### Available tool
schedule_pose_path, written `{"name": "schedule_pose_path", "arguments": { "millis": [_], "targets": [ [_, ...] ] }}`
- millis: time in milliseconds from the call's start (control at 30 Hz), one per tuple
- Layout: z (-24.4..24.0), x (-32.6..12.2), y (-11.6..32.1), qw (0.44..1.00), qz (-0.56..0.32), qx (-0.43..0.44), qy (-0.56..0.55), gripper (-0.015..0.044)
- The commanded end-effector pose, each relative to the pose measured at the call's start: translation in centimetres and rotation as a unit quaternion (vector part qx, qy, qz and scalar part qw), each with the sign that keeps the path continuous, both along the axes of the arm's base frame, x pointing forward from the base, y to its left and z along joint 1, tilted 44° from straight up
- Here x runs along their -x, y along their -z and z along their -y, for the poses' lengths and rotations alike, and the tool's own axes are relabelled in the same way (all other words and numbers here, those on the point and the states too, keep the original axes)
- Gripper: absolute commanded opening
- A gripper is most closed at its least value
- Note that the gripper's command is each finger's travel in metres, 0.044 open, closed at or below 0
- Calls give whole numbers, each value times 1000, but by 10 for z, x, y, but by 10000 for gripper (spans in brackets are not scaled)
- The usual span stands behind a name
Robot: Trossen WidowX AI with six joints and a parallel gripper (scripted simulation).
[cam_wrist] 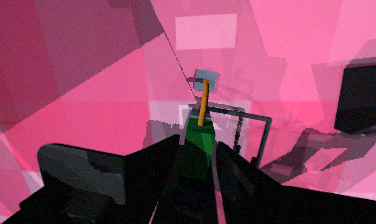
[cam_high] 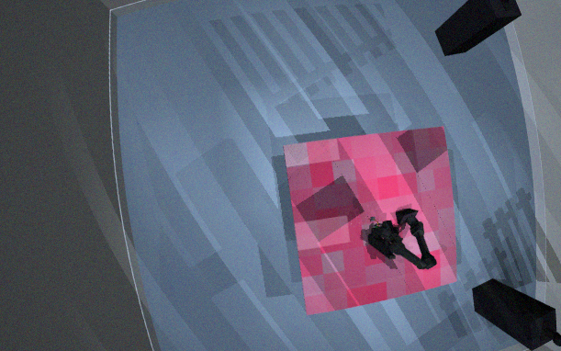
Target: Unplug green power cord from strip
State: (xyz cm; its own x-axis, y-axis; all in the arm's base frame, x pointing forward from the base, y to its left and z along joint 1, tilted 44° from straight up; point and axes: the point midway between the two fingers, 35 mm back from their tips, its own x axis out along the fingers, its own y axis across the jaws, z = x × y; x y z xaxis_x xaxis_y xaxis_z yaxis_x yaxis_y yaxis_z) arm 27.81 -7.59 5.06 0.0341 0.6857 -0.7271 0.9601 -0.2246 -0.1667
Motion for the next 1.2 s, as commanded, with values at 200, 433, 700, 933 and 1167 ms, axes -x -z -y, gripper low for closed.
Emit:
{"name": "schedule_pose_path", "arguments": {
  "millis": [200,433,700,933,1167],
  "targets": [
    [-5,-1,4,1000,1,0,-1,108],
    [-5,-1,4,1000,1,0,-1,22],
    [-2,0,6,1000,1,1,-1,0],
    [6,2,14,1000,1,1,0,0],
    [15,5,21,1000,1,2,1,0]
  ]
}}
